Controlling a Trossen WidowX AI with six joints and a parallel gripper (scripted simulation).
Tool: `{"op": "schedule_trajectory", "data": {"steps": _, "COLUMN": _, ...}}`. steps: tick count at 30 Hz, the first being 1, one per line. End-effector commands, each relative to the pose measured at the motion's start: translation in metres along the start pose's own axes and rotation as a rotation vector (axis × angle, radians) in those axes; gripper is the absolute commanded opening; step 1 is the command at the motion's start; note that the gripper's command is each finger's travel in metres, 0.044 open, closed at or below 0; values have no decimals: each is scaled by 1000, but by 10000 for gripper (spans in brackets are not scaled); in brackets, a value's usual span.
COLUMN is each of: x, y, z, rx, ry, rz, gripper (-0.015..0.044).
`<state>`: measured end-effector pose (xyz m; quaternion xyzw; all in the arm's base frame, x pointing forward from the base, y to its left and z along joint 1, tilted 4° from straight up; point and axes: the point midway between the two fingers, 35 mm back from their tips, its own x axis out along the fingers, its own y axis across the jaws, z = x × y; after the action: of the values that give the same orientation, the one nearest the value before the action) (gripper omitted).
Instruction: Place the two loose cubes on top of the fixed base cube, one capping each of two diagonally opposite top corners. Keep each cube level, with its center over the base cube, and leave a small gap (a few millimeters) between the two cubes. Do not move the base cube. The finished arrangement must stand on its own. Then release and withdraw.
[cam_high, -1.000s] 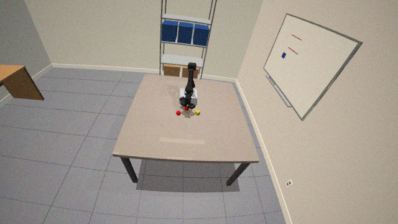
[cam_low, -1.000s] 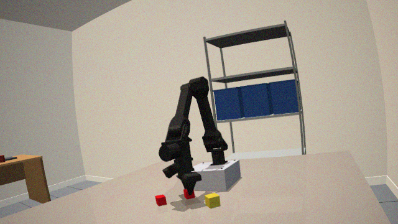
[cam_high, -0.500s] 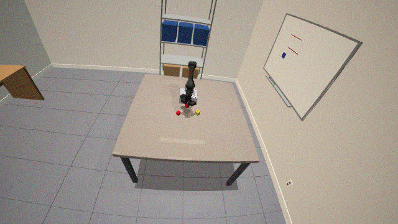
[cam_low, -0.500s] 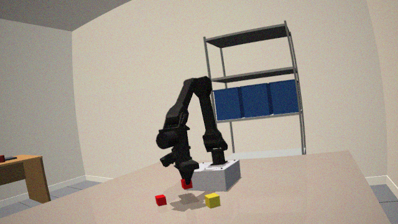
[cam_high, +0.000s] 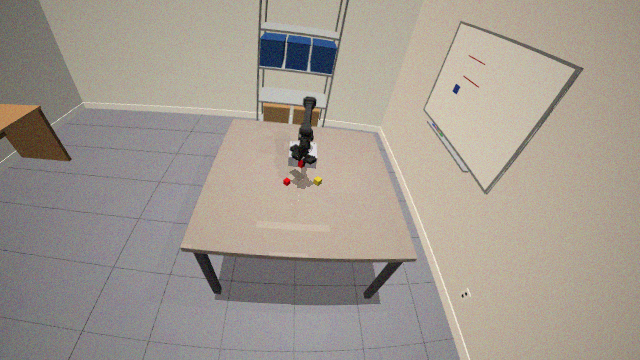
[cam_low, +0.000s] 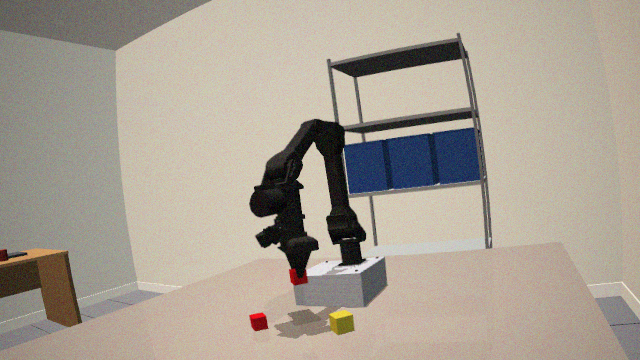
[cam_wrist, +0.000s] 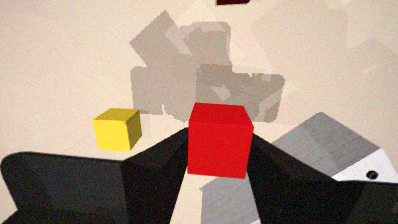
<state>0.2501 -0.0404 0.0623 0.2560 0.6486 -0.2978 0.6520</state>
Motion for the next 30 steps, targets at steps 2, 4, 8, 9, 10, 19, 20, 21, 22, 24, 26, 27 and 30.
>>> {"op": "schedule_trajectory", "data": {"steps": 2, "x": -10, "y": 1, "z": -1, "rx": 8, "ry": -1, "rz": 8, "gripper": 105}}
{"op": "schedule_trajectory", "data": {"steps": 4, "x": -9, "y": 4, "z": -1, "rx": 35, "ry": -1, "rz": 8, "gripper": 105}}
{"op": "schedule_trajectory", "data": {"steps": 8, "x": -5, "y": 16, "z": -3, "rx": 117, "ry": -1, "rz": 9, "gripper": 105}}
{"op": "schedule_trajectory", "data": {"steps": 9, "x": -5, "y": 19, "z": -3, "rx": 138, "ry": 0, "rz": 10, "gripper": 105}}
{"op": "schedule_trajectory", "data": {"steps": 10, "x": -4, "y": 21, "z": -4, "rx": 158, "ry": 0, "rz": 10, "gripper": 105}}
{"op": "schedule_trajectory", "data": {"steps": 19, "x": 5, "y": 47, "z": -10, "rx": 342, "ry": 2, "rz": 12, "gripper": 105}}
{"op": "schedule_trajectory", "data": {"steps": 20, "x": 6, "y": 50, "z": -11, "rx": 363, "ry": 2, "rz": 13, "gripper": 105}}
{"op": "schedule_trajectory", "data": {"steps": 21, "x": 7, "y": 53, "z": -12, "rx": 383, "ry": 3, "rz": 13, "gripper": 105}}
{"op": "schedule_trajectory", "data": {"steps": 22, "x": 8, "y": 55, "z": -13, "rx": 404, "ry": 3, "rz": 13, "gripper": 105}}
{"op": "schedule_trajectory", "data": {"steps": 24, "x": 10, "y": 61, "z": -15, "rx": 445, "ry": 3, "rz": 13, "gripper": 105}}
{"op": "schedule_trajectory", "data": {"steps": 26, "x": 12, "y": 67, "z": -17, "rx": 485, "ry": 4, "rz": 14, "gripper": 105}}
{"op": "schedule_trajectory", "data": {"steps": 27, "x": 13, "y": 69, "z": -19, "rx": 506, "ry": 4, "rz": 14, "gripper": 105}}
{"op": "schedule_trajectory", "data": {"steps": 30, "x": 17, "y": 78, "z": -22, "rx": 567, "ry": 5, "rz": 14, "gripper": 105}}
